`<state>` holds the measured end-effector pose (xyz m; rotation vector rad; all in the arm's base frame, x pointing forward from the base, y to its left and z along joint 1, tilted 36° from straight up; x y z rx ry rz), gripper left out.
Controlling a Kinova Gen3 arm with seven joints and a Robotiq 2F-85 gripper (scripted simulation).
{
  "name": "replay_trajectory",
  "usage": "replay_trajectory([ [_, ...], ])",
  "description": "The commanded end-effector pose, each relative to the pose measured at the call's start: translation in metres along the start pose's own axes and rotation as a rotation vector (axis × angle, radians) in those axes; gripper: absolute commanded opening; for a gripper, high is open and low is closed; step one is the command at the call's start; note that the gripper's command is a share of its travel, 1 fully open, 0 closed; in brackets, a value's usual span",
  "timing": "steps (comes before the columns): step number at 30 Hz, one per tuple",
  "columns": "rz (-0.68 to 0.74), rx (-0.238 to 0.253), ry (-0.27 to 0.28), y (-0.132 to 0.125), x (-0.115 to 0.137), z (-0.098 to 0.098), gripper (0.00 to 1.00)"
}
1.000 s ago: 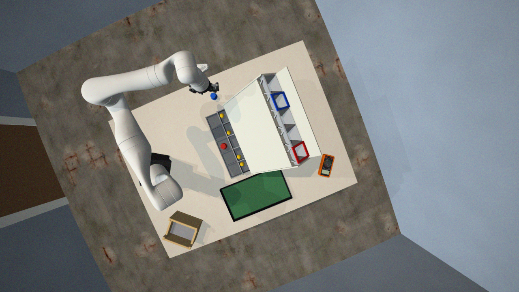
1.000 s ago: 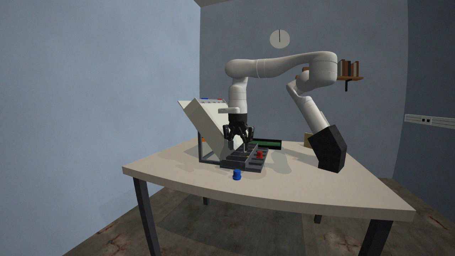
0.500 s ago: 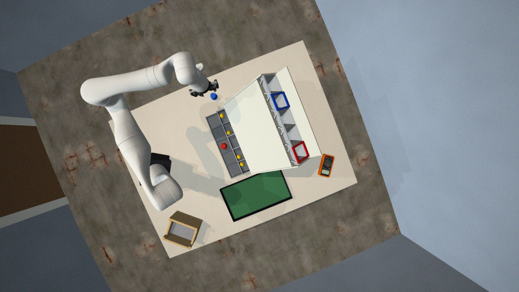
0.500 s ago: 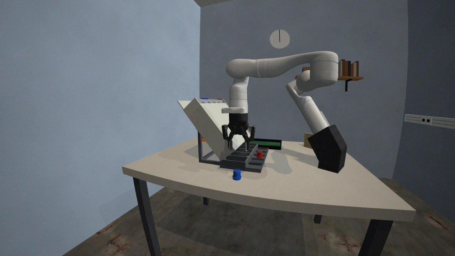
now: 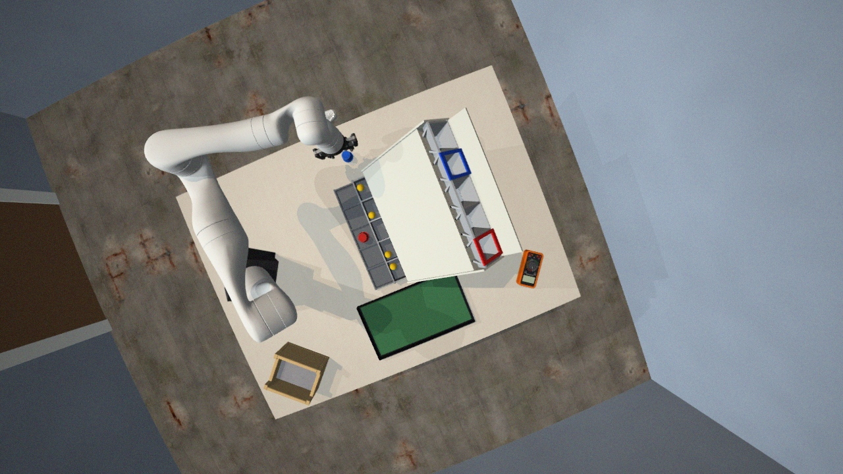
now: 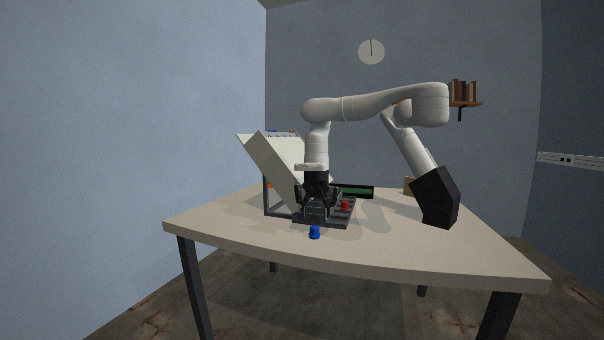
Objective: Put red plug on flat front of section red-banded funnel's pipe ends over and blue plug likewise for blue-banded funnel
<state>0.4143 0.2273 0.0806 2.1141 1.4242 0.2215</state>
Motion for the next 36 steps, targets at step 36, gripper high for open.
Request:
replay_trajectory([
  [36, -0.011, -0.014, -0.023, 0.007, -0.003, 0.061, 0.70],
])
Point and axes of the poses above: the point where the finger pads meet when closed, its own z axis out along the fingers, its own y axis across the jaws, x = y × z, the point moved 7 cm from there along -z, back along the fingers, and after that the axes turned 12 degrees about z, right-handed, at the moved point
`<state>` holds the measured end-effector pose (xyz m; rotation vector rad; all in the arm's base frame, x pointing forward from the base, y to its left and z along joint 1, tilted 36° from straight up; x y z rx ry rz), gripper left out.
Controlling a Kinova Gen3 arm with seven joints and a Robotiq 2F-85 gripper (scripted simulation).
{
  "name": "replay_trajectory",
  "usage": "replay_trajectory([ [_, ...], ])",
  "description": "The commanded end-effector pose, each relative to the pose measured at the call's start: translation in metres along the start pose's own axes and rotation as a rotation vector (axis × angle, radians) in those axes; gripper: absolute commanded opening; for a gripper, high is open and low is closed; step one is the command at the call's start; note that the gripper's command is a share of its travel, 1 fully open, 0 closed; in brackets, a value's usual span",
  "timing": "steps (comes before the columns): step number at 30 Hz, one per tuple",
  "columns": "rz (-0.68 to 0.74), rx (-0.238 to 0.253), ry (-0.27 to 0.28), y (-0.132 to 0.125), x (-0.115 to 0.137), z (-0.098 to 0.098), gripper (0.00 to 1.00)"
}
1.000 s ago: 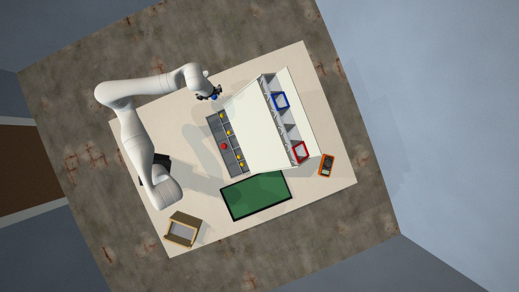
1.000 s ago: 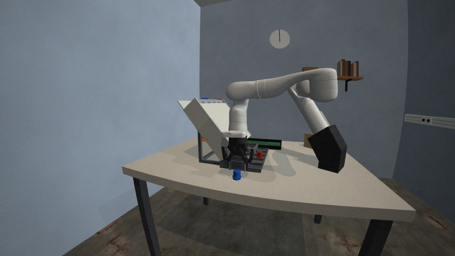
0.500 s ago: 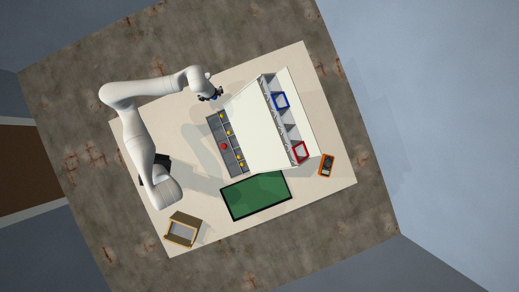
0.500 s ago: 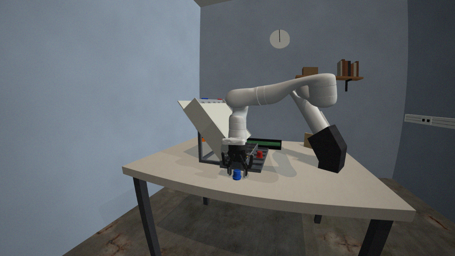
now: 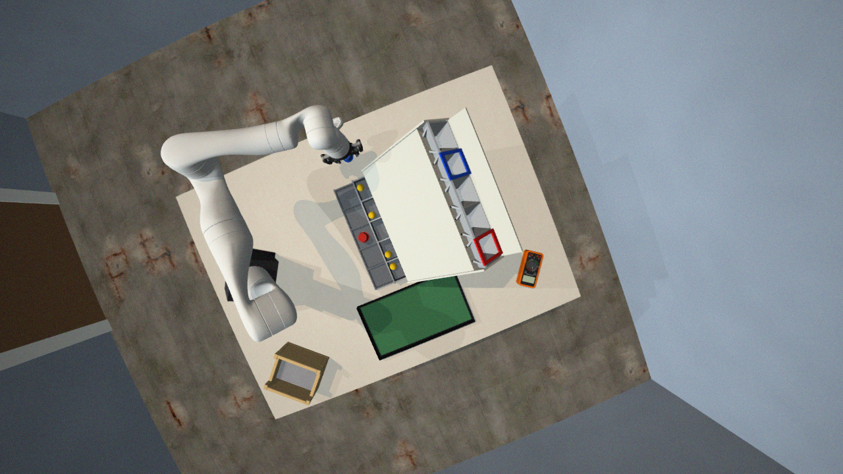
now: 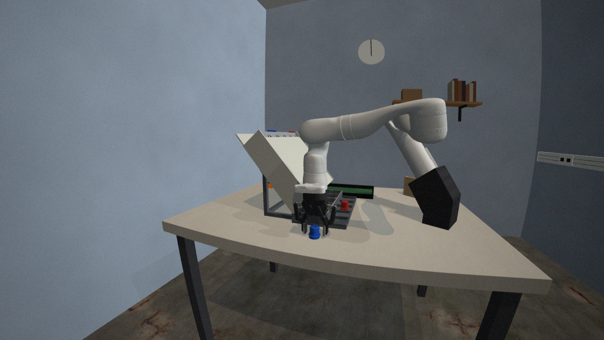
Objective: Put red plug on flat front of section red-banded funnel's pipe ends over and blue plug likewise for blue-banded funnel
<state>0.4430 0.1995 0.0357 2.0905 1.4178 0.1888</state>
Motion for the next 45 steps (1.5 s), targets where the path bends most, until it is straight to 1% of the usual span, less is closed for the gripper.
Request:
replay_trajectory([
  [1, 0.004, -0.005, 0.007, 0.001, 0.002, 0.001, 0.70],
  [9, 0.004, -0.005, 0.007, 0.001, 0.002, 0.001, 0.70],
  [10, 0.000, -0.001, 0.001, 0.000, 0.000, -0.001, 0.00],
  [43, 0.000, -0.002, 0.003, 0.000, 0.001, -0.002, 0.00],
  [44, 0.000, -0.002, 0.003, 0.000, 0.000, -0.072, 0.00],
  [45, 0.000, -0.002, 0.003, 0.000, 0.000, -0.072, 0.00],
])
Point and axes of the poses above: the point where the finger pads meet when closed, its own z axis out along the fingers, its own y axis across the jaws, x = y × z, the point moved 7 cm from there along -z, back along the fingers, and after that the axes turned 12 degrees about z, right-handed, at the moved point
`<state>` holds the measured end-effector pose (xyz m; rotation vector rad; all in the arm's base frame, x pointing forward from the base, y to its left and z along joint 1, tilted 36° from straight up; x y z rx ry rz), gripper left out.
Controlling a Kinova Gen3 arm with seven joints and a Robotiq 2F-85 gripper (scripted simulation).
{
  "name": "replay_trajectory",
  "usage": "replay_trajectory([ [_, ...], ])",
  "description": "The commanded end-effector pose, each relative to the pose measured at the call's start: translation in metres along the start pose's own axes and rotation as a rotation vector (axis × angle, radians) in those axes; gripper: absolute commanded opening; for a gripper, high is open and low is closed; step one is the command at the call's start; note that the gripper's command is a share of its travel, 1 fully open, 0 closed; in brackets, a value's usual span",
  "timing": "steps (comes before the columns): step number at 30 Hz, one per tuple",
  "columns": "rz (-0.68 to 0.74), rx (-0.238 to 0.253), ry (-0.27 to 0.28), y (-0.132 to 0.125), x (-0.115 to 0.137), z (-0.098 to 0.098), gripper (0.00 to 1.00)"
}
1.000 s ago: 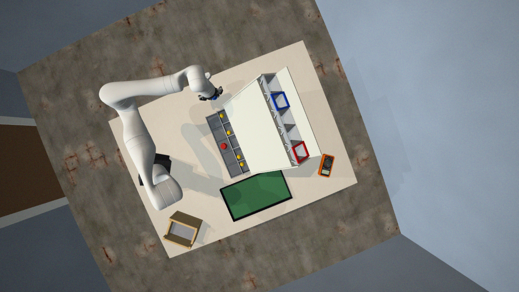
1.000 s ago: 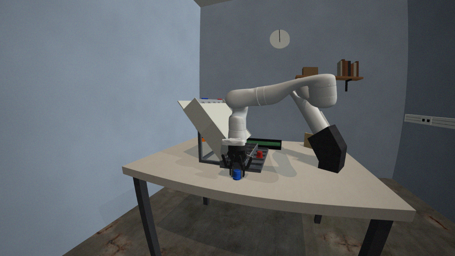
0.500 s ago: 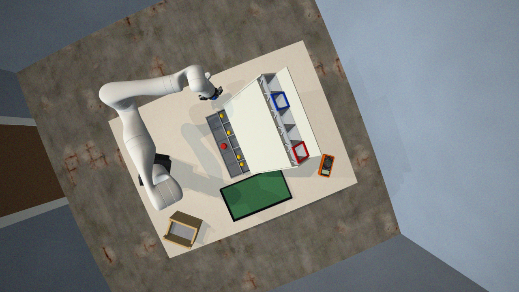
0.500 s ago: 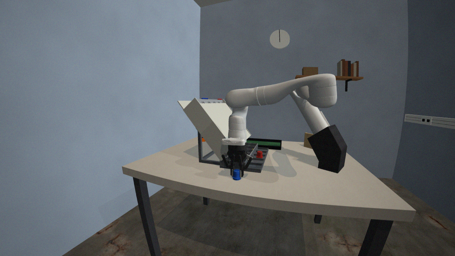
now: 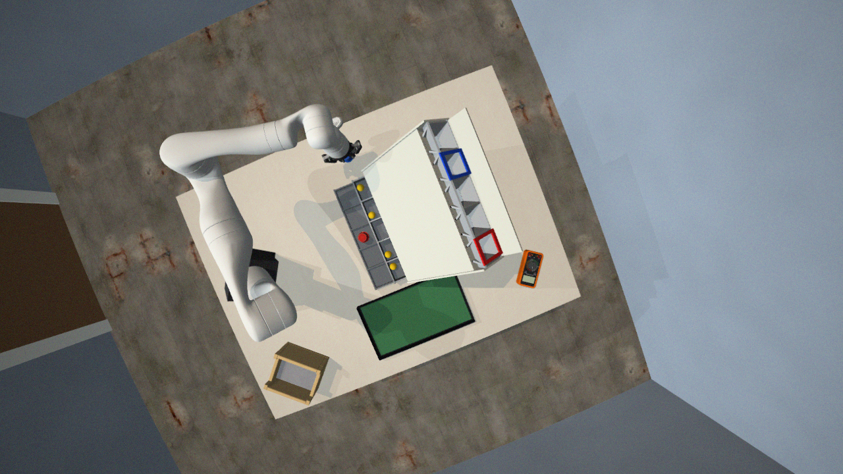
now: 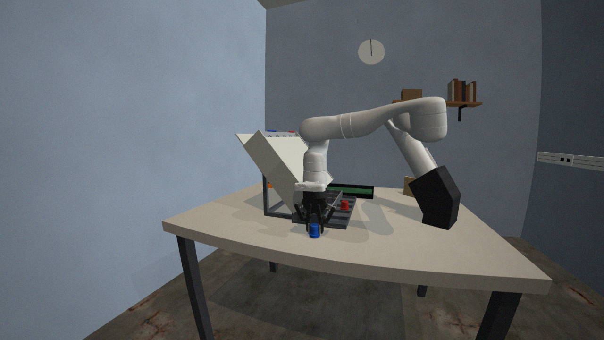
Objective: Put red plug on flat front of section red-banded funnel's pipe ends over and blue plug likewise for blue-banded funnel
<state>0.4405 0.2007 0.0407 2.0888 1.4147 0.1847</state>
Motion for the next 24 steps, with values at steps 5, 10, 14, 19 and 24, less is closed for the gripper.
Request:
replay_trajectory([
  [5, 0.000, -0.001, 0.008, 0.000, 0.001, -0.110, 0.00],
  [10, 0.000, -0.001, 0.008, 0.000, 0.001, -0.110, 0.00],
  [14, 0.000, -0.001, 0.008, 0.000, 0.001, -0.110, 0.00],
  [19, 0.316, -0.004, 0.011, 0.002, 0.000, -0.107, 0.00],
  [24, 0.503, -0.003, 0.010, 0.002, 0.000, -0.107, 0.00],
])
Point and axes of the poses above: the point where the finger pads meet when closed, its own z axis out along the fingers, its own y axis across the jaws, x = y × z, the point moved 7 cm from there along -z, back along the fingers, and after that the axes turned 12 degrees about z, right-handed, at the moved point
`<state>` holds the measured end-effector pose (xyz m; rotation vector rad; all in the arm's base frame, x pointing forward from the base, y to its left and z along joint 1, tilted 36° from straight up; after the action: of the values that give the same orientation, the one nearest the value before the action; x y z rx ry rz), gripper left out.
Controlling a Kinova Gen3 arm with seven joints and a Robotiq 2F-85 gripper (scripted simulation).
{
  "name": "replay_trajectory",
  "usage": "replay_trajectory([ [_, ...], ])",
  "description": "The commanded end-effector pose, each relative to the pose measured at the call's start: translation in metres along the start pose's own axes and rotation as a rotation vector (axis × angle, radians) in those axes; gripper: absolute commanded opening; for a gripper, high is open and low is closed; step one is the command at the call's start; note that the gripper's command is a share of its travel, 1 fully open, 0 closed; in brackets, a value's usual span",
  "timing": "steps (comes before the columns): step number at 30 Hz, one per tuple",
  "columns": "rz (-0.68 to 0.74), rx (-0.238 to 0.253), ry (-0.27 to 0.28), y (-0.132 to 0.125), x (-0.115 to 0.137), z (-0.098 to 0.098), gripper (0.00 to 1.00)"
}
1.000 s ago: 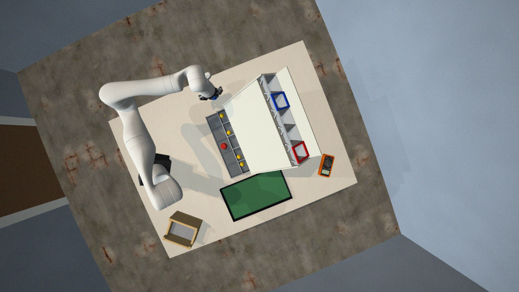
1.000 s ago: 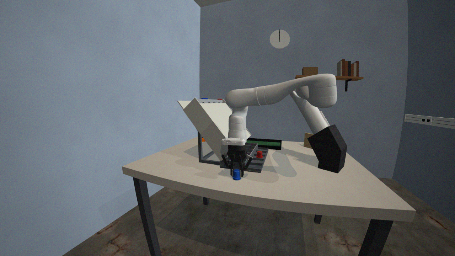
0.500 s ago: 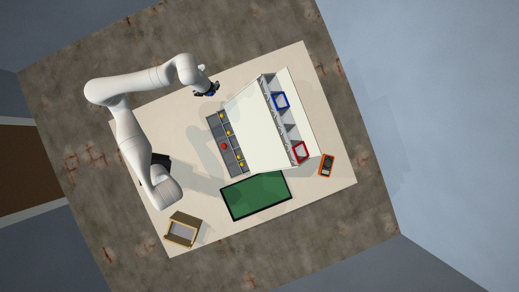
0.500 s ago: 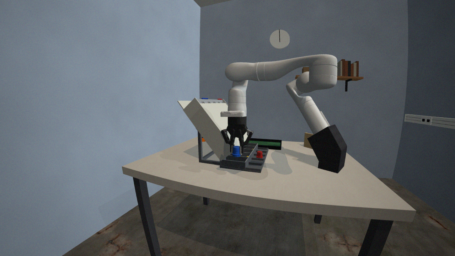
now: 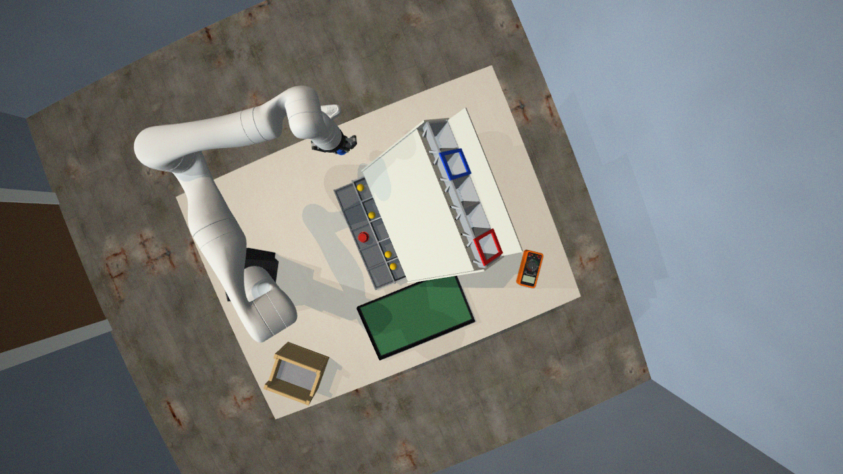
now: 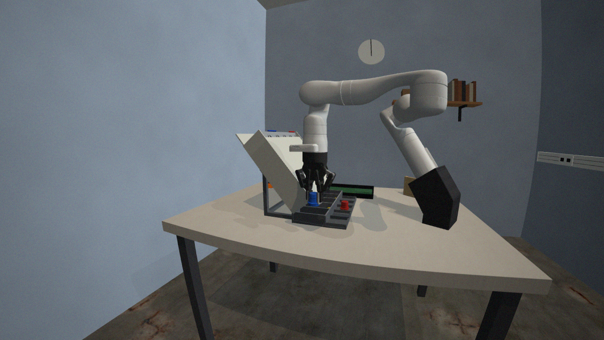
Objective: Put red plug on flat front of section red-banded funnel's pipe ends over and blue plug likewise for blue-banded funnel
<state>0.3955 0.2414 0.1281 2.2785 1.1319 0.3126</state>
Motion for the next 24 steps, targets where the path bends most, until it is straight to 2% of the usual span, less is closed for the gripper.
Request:
replay_trajectory([
  [1, 0.229, -0.004, -0.006, -0.0007, 0.0019, -0.0003, 0.00],
  [8, 0.229, -0.004, -0.006, -0.0007, 0.0019, -0.0003, 0.00],
  [9, 0.497, -0.001, 0.001, -0.0001, 0.0017, -0.0007, 0.00],
  [12, 0.542, -0.001, 0.001, -0.0001, 0.0017, -0.0007, 0.00],
  [16, 0.698, -0.002, 0.000, -0.0001, 0.0018, -0.0007, 0.00],
  [24, 0.705, -0.002, 0.000, -0.0001, 0.0018, -0.0007, 0.00],
])
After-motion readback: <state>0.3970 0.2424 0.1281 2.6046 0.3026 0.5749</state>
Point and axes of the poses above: the point where the finger pads meet when closed, its own z axis out along the fingers, its own y axis across the jaws, x = y × z, the point moved 7 cm from there along -z, back along the fingers, and after that the axes turned 12 degrees about z, right-handed, at the moved point
